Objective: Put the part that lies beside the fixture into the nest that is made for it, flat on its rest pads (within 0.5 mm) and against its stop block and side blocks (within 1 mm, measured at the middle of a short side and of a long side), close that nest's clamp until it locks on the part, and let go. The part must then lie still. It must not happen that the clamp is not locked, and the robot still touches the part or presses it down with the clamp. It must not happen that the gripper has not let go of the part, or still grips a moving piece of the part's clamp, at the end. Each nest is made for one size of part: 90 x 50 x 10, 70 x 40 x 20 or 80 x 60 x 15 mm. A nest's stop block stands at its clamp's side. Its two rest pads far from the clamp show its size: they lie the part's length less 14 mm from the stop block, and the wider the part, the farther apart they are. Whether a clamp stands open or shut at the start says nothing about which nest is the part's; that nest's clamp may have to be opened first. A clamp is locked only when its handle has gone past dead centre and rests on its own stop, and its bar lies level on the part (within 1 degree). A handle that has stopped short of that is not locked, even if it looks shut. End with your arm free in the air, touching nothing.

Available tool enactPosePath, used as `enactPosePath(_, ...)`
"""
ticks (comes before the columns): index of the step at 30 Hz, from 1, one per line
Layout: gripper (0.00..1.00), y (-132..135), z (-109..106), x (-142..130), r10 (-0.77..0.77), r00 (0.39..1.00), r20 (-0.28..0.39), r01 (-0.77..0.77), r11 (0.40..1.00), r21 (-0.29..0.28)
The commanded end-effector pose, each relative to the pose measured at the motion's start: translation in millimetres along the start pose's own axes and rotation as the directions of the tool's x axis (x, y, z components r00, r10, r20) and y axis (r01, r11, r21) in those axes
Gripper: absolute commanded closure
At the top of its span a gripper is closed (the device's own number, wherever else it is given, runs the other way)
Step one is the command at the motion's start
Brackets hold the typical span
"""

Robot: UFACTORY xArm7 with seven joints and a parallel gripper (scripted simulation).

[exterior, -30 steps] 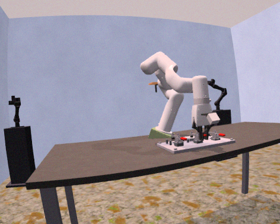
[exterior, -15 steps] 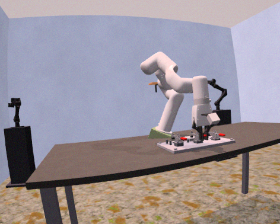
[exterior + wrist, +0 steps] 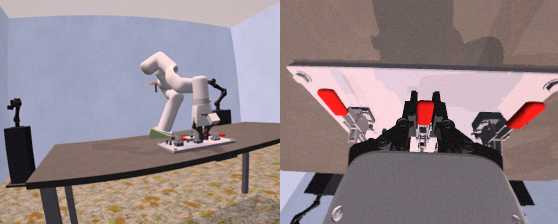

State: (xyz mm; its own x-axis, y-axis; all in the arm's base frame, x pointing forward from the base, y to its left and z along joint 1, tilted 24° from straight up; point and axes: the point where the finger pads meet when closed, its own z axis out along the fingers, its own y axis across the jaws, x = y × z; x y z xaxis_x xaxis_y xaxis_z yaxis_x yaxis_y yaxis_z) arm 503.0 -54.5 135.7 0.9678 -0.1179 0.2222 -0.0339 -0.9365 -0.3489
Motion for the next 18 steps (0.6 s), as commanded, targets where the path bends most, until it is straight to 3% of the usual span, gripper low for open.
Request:
enactPosePath(1,1.0,0.1,0.0,0.7,0.0,1.0,-0.001,0.0,1.0,-0.001)
enactPosePath(18,1.0,0.1,3.1,1.9,0.0,1.0,-0.001,0.0,1.0,-0.001)
